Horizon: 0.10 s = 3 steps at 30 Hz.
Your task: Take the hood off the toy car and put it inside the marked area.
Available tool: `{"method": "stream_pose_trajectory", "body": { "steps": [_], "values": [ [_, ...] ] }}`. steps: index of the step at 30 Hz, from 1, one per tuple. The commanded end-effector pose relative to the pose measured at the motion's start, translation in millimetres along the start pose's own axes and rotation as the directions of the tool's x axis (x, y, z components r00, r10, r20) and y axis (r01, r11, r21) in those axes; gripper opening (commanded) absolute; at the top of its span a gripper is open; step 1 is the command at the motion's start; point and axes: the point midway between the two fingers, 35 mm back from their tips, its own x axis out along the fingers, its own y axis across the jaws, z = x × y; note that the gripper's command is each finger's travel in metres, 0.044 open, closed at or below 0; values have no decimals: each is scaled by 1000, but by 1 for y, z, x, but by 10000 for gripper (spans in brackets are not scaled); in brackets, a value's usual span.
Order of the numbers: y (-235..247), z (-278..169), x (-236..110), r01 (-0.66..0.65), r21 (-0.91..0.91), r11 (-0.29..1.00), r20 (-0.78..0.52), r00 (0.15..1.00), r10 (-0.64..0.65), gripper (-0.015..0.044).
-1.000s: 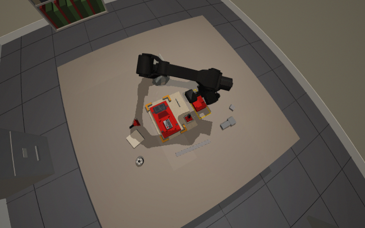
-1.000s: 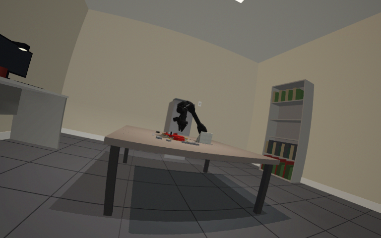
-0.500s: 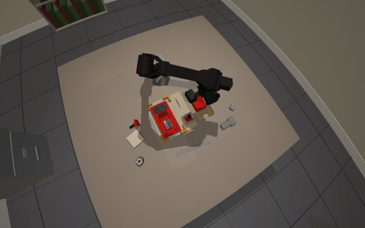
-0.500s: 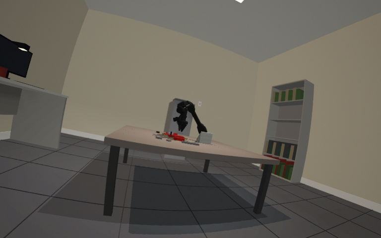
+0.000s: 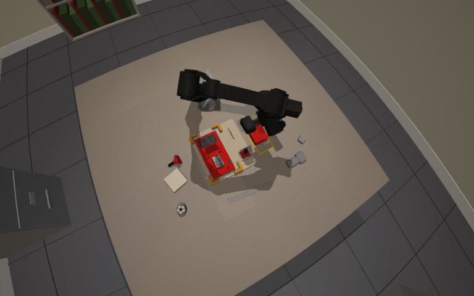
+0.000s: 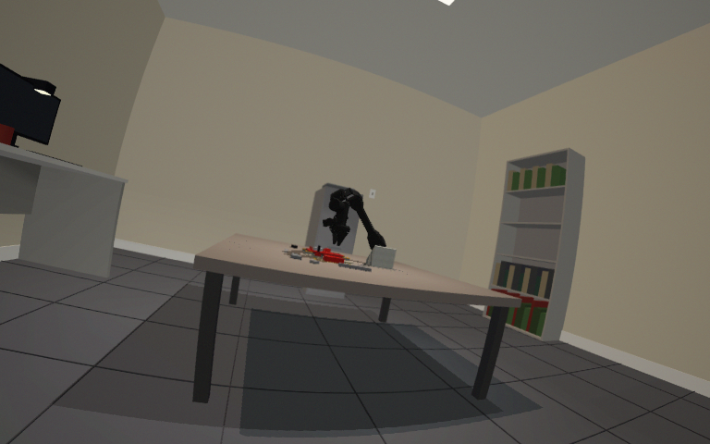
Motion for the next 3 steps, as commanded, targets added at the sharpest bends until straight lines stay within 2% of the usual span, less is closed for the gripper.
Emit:
{"method": "stream_pose_trajectory", "body": {
  "steps": [1,3],
  "values": [
    [0,-1,0,-2,4,1000,-3,1000,2,440],
    [0,-1,0,-2,4,1000,-3,1000,2,440]
  ]
}}
